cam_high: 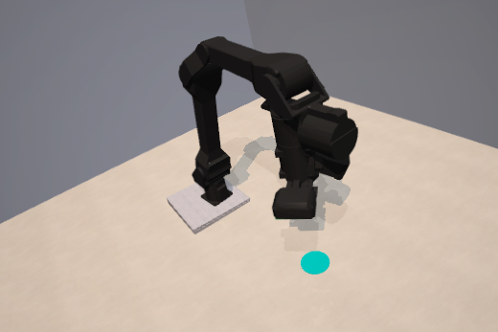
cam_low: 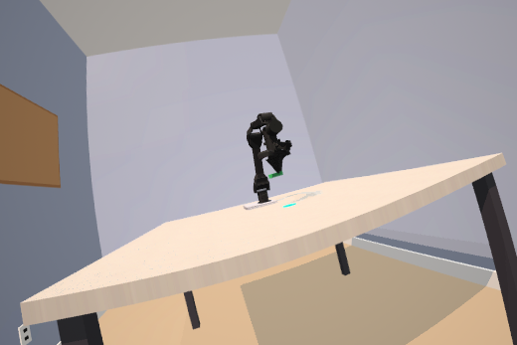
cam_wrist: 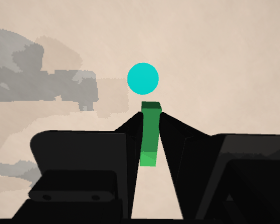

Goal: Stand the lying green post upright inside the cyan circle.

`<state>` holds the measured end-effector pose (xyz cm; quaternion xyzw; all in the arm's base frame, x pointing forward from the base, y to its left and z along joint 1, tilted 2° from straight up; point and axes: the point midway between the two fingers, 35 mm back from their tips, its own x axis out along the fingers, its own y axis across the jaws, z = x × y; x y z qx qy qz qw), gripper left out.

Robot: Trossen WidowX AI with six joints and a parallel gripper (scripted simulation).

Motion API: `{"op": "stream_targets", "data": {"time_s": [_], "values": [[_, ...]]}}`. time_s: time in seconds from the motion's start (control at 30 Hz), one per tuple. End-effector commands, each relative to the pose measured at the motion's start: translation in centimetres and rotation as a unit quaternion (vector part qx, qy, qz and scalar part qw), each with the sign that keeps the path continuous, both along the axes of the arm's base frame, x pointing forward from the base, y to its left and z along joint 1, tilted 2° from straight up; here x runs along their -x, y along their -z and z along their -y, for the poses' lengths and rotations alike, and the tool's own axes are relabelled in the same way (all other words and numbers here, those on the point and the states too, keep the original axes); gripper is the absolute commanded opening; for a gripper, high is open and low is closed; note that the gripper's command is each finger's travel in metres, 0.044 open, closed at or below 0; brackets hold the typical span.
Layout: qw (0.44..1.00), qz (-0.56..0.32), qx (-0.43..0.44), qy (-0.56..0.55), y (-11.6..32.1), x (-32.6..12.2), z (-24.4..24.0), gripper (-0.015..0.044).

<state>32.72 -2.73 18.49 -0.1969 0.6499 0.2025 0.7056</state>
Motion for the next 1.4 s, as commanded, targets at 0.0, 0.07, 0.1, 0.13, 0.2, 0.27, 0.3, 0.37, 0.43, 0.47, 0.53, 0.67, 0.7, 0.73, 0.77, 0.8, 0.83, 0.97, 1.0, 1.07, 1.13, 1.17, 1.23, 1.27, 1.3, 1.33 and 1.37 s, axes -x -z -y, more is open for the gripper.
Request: {"op": "stream_targets", "data": {"time_s": [0.0,0.07,0.1,0.13,0.2,0.27,0.3,0.37,0.43,0.47,0.53,0.67,0.7,0.73,0.77,0.8,0.83,0.97,1.0,1.07,1.13,1.17,1.23,1.27,1.3,1.33,1.37], "values": [[1.000,-0.003,0.004,-0.030,0.0,-0.4,-0.6,0.0023],[1.000,-0.003,0.004,-0.030,0.0,-0.4,-0.6,0.0023],[1.000,-0.003,0.004,-0.030,0.0,-0.4,-0.6,0.0023],[1.000,-0.003,0.003,-0.030,0.1,-0.4,-0.6,0.0023],[1.000,0.001,0.001,-0.027,0.2,-0.6,-0.6,0.0023],[1.000,0.007,-0.004,-0.023,0.3,-0.8,-0.6,0.0023],[1.000,0.010,-0.006,-0.021,0.4,-0.9,-0.6,0.0023],[1.000,0.016,-0.010,-0.017,0.5,-1.1,-0.6,0.0023],[1.000,0.022,-0.014,-0.013,0.7,-1.3,-0.5,0.0023],[0.999,0.025,-0.017,-0.012,0.7,-1.4,-0.5,0.0023],[0.999,0.031,-0.021,-0.008,0.9,-1.5,-0.5,0.0023],[0.999,0.042,-0.029,0.000,1.1,-1.9,-0.5,0.0023],[0.998,0.045,-0.032,0.002,1.2,-2.0,-0.5,0.0023],[0.998,0.048,-0.034,0.003,1.2,-2.1,-0.4,0.0023],[0.998,0.051,-0.036,0.005,1.3,-2.2,-0.4,0.0023],[0.998,0.054,-0.038,0.007,1.4,-2.3,-0.4,0.0023],[0.998,0.057,-0.040,0.009,1.4,-2.4,-0.4,0.0023],[0.996,0.069,-0.049,0.016,1.7,-2.8,-0.3,0.0023],[0.996,0.072,-0.051,0.017,1.7,-2.9,-0.3,0.0023],[0.995,0.078,-0.055,0.021,1.8,-3.0,-0.3,0.0023],[0.994,0.083,-0.059,0.024,1.9,-3.2,-0.3,0.0023],[0.994,0.086,-0.061,0.025,2.0,-3.3,-0.2,0.0023],[0.993,0.092,-0.065,0.029,2.1,-3.5,-0.2,0.0023],[0.993,0.095,-0.068,0.030,2.1,-3.6,-0.2,0.0023],[0.992,0.098,-0.070,0.032,2.2,-3.6,-0.2,0.0023],[0.992,0.101,-0.072,0.033,2.2,-3.7,-0.1,0.0023],[0.991,0.104,-0.074,0.035,2.3,-3.8,-0.1,0.0023]]}}
